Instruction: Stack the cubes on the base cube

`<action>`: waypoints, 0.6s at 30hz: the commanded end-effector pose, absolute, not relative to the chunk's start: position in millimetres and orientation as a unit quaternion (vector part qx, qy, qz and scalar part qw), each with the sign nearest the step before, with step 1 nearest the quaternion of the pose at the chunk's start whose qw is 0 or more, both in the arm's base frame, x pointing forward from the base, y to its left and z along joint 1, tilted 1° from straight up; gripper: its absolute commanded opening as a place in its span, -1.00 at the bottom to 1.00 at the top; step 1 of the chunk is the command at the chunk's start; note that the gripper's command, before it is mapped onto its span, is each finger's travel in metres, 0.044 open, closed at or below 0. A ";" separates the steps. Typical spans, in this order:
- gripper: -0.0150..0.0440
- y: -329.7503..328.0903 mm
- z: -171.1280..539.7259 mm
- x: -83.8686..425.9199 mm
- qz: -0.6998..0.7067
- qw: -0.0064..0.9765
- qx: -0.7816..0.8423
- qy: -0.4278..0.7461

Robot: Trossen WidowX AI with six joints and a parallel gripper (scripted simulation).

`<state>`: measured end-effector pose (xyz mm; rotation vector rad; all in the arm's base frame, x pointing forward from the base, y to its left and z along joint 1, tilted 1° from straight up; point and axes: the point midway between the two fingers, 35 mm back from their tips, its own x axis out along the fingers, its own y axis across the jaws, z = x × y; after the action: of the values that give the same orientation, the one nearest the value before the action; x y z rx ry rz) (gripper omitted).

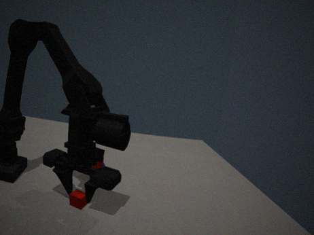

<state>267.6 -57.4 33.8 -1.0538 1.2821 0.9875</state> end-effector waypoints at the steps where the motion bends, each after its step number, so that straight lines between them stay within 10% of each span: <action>1: 0.05 -56.8 30.0 265.7 0.425 0.566 -0.447 0.547; 18: -0.14 -57.8 61.9 270.0 0.424 0.566 -0.448 0.546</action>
<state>267.7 -57.4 50.9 -1.0451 1.2931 1.0001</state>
